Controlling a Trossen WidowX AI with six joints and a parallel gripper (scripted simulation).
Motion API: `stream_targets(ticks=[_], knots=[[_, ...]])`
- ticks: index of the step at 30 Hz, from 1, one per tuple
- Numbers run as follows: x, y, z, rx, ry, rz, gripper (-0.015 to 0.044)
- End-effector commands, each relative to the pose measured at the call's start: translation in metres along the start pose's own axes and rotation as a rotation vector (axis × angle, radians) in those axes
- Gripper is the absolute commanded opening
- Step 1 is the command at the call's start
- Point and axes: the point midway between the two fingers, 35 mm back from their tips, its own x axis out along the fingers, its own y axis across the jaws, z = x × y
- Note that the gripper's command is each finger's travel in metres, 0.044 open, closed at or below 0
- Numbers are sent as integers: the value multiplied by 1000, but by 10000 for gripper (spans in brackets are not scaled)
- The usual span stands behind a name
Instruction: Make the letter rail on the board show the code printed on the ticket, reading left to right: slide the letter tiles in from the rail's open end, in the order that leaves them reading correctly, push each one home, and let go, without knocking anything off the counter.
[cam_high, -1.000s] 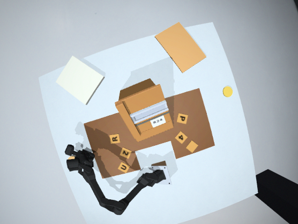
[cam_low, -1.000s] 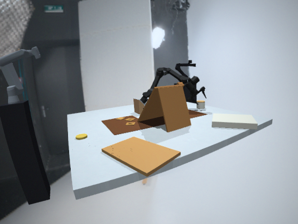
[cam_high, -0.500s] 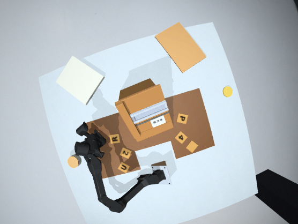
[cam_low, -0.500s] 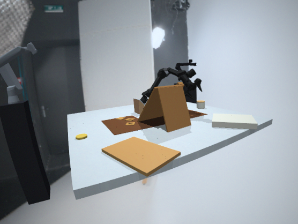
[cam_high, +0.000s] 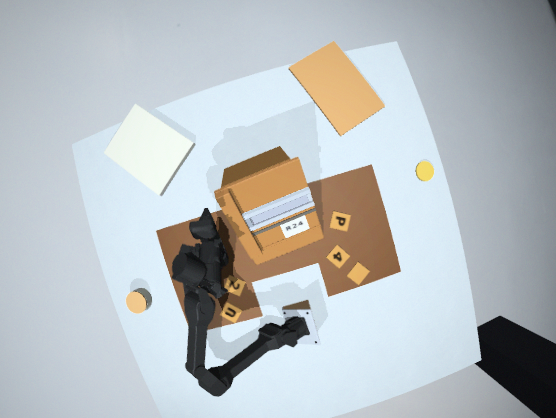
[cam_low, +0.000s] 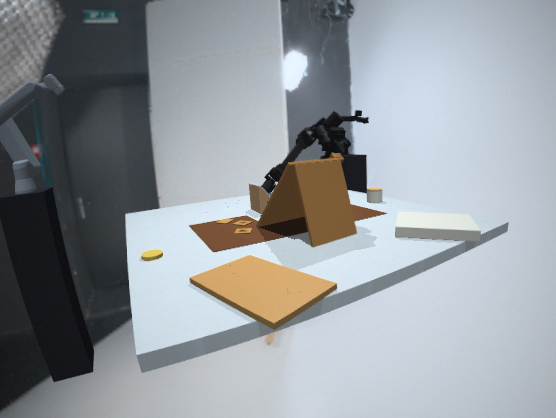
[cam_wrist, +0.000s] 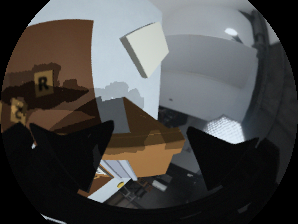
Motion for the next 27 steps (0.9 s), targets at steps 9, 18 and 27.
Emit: stream_targets(ticks=[9,18,27], knots=[[-7,0,-100,309,103,20,440],[-16,64,-204,832,81,183,440],[-47,136,-258,1516,-159,213,440]])
